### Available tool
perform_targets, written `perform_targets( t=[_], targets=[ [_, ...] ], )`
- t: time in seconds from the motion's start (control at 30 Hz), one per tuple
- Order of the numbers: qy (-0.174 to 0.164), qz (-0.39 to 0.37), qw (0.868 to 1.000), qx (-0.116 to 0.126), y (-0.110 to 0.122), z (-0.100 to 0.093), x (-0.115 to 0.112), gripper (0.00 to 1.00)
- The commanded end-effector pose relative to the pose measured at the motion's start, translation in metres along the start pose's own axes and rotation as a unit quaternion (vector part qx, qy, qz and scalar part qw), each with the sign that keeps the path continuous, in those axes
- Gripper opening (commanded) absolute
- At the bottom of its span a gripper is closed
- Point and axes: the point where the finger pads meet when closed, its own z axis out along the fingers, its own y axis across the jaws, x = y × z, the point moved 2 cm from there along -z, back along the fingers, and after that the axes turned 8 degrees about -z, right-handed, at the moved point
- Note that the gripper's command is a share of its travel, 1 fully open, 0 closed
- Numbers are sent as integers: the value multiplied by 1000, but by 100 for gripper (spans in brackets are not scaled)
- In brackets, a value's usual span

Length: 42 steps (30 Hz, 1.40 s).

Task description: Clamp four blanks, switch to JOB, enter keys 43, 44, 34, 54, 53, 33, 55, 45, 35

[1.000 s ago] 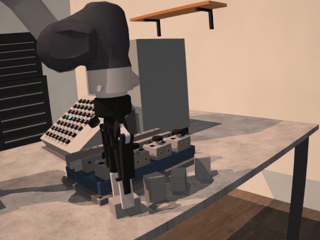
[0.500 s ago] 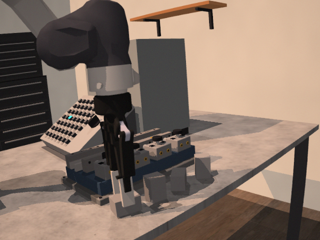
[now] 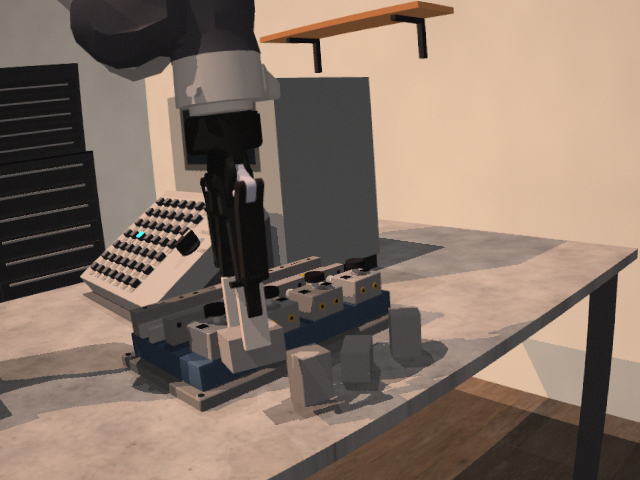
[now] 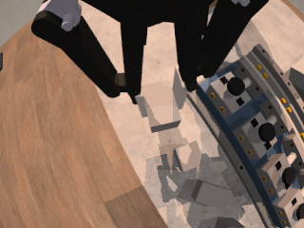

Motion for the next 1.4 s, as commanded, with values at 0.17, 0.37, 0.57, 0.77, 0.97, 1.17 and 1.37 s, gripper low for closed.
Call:
perform_targets(
  t=[0.17, 0.37, 0.57, 0.77, 0.97, 1.17, 1.37],
  targets=[
    [-5, -24, 1000, 14, -4, -46, -6, 0],
    [-5, -24, 1000, 14, -3, -72, -6, 0],
    [-5, -24, 1000, 14, -3, -83, -6, 0],
    [-5, -24, 1000, 14, -2, -88, -6, 0],
    [-5, -26, 1000, 15, -5, -88, -5, 0],
    [-6, -34, 999, 20, -21, -86, -2, 0],
    [-7, -65, 997, 32, -74, -82, 6, 0]
  ],
)
